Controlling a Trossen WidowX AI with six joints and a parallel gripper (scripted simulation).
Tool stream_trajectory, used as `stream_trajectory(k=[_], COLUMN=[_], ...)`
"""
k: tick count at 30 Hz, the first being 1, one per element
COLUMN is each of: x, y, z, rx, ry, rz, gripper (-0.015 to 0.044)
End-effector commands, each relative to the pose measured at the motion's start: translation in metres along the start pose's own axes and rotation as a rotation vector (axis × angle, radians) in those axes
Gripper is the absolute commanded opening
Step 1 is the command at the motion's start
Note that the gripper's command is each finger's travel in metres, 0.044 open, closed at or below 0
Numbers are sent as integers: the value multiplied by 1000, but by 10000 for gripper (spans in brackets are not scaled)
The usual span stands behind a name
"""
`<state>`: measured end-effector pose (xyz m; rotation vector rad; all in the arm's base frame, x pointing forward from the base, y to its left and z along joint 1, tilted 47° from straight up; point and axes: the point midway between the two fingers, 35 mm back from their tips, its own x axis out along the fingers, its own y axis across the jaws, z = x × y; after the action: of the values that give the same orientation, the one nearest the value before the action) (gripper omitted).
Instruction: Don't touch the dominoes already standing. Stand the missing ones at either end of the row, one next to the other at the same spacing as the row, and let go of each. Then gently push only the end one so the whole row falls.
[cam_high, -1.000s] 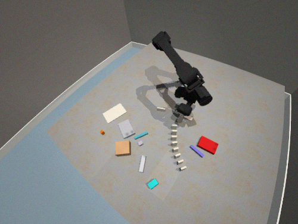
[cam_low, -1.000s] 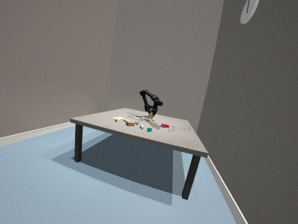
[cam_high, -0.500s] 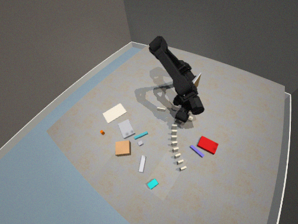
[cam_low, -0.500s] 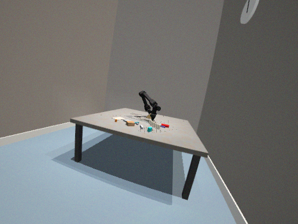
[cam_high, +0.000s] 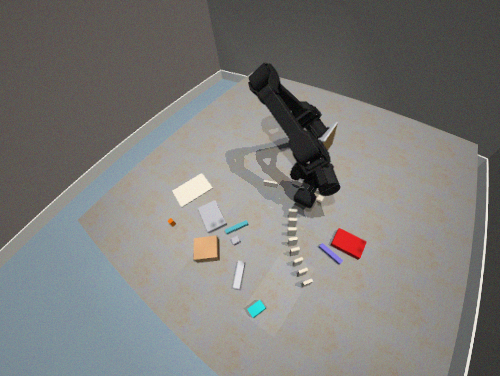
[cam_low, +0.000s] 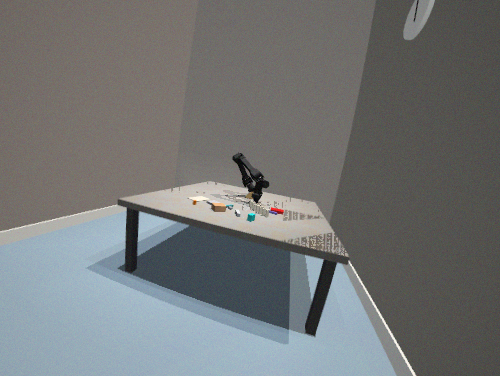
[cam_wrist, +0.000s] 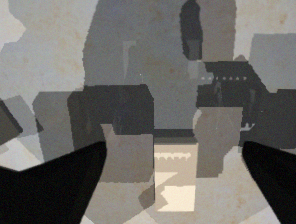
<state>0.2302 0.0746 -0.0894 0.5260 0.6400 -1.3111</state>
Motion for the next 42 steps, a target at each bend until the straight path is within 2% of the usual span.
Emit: stream_trajectory(k=[1,11,22,35,42], x=[1,1,-5,-152,-160], y=[-1,-1,-1,-7,-7], z=[1,1,1,0,-1], rx=[-7,-7,-7,-9,-27], ry=[-5,-5,-5,0,1], rz=[1,1,1,-1,-1], gripper=[361,107,107,107,107])
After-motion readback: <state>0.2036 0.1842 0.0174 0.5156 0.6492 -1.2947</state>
